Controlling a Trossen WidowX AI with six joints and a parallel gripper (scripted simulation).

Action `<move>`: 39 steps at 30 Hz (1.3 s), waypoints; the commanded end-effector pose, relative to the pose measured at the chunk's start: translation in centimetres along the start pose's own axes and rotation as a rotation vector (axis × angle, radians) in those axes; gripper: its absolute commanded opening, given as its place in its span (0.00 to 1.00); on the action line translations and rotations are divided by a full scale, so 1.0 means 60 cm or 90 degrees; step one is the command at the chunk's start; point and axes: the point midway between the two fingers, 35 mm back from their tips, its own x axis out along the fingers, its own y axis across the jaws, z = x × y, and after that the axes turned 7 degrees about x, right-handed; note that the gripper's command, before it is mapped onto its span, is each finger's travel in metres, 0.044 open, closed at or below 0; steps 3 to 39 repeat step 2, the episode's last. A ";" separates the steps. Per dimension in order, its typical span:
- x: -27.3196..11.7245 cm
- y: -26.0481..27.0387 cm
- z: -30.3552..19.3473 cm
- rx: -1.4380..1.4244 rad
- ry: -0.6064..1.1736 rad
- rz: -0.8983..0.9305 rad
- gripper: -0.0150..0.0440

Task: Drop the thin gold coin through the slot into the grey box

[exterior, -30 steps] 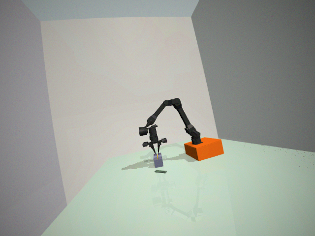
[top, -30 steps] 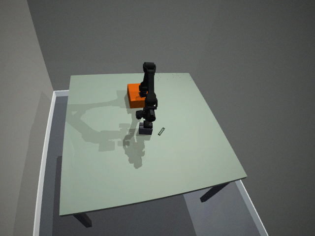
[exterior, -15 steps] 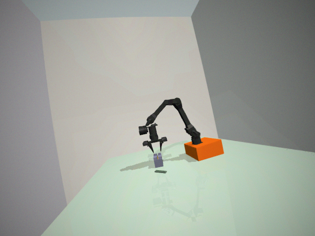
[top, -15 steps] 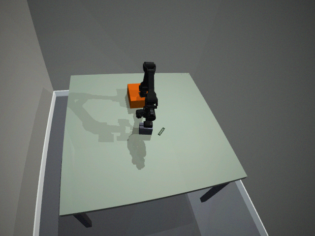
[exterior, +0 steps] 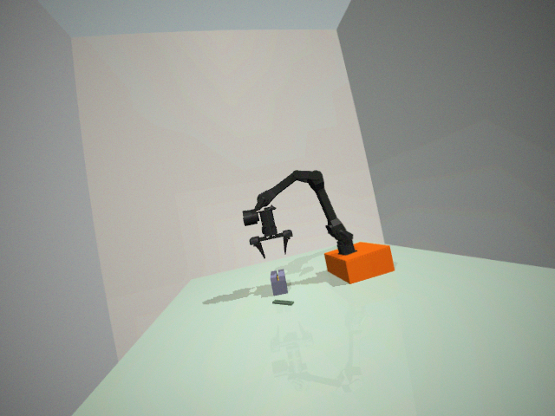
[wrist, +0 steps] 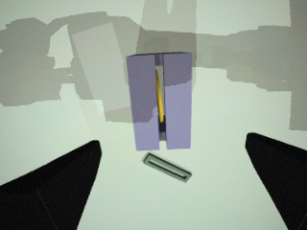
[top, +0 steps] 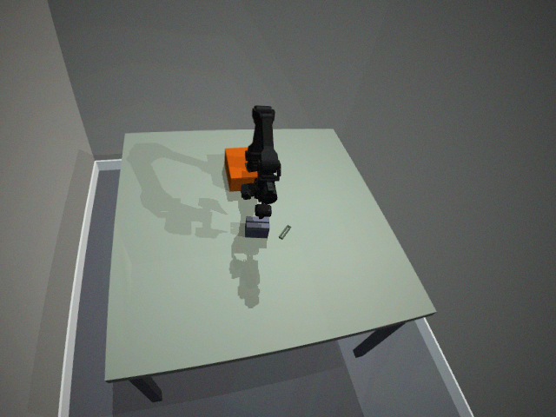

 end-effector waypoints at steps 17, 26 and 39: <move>-0.001 0.000 0.000 0.002 0.000 -0.001 1.00; -0.001 0.000 0.000 0.002 0.000 -0.001 1.00; -0.001 0.000 0.000 0.002 0.000 -0.001 1.00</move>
